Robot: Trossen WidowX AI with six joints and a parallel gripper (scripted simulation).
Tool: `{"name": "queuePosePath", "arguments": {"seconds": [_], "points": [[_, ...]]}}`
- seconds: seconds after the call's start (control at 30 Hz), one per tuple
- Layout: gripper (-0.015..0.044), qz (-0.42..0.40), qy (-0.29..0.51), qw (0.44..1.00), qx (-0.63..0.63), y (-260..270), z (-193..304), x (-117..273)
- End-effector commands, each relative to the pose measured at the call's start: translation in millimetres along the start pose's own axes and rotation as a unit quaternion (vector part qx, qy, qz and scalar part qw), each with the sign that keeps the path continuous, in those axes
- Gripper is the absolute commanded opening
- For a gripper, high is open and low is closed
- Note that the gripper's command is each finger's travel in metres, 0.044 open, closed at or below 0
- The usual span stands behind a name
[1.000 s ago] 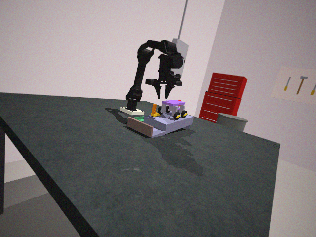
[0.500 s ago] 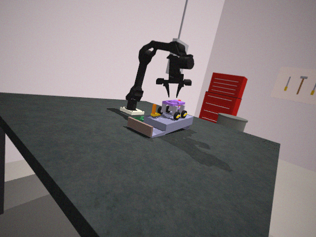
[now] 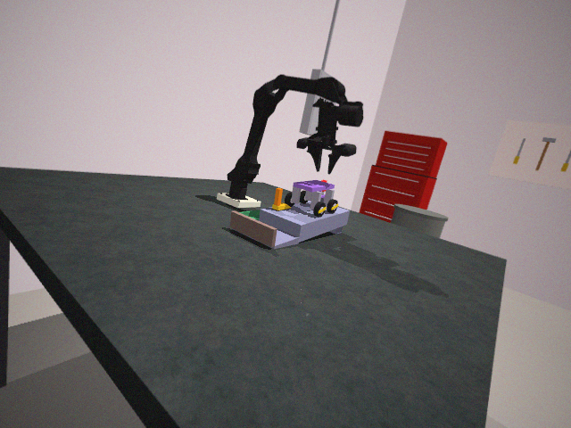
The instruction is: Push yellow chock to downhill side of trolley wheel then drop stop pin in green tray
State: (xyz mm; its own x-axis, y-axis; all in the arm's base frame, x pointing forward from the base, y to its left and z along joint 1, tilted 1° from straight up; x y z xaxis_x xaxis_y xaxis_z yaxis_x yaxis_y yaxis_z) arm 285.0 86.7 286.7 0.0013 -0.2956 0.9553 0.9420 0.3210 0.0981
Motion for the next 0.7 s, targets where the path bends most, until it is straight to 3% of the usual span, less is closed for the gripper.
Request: {"name": "queuePosePath", "arguments": {"seconds": [0.0, 0.67], "points": [[0.0190, 0.003, 0.006, 0.999, -0.032, 1.5, 6.4, -0.5], [0.0190, 0.003, 0.006, 0.999, -0.032, 1.8, 6.4, -23.1]]}}
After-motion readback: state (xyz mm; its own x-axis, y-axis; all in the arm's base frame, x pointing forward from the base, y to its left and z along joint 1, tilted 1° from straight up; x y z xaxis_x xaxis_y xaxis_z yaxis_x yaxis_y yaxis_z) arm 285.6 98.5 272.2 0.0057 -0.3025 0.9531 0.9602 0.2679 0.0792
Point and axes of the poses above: the point midway between the two fingers, 35 mm back from their tips, its own x axis back along the fingers, its own y axis across the jaws, z = x × y, the point moved 8 cm from there along x, back along the fingers, and after that the axes turned 6 degrees about x, right-handed, at the moved point
